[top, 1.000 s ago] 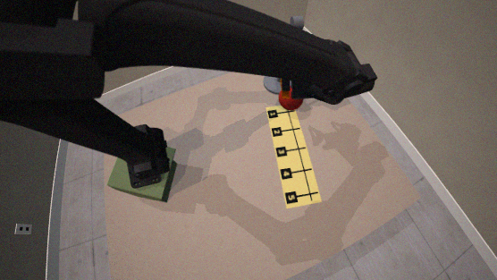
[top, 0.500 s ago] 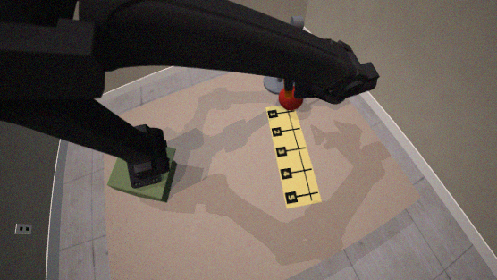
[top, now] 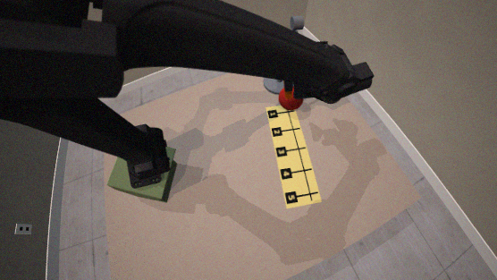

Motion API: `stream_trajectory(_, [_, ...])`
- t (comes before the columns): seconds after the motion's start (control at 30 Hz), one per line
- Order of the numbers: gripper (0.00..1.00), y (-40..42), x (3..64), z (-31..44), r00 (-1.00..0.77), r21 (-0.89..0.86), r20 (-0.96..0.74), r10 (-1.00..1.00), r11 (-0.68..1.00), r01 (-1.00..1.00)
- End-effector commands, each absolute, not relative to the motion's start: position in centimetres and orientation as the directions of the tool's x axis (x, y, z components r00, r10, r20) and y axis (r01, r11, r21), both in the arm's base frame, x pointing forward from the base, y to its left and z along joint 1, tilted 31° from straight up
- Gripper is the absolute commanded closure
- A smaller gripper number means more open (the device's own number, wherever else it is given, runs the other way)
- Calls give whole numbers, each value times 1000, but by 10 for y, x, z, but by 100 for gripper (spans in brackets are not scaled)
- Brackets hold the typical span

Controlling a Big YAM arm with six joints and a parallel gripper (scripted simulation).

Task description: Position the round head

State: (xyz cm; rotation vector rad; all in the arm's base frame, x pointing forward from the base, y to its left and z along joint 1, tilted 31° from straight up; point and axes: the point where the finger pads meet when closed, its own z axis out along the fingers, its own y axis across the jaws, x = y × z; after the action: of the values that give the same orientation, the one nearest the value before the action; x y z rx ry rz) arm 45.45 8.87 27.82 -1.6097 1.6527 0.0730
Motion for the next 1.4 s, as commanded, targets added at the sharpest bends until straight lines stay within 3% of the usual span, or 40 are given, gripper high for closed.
stream_trajectory(0.0, [0,107,462,273,151,-473,-576,-803,178,-863])
stream_trajectory(1.37, [0,142,508,219,153,-496,-563,-812,185,-848])
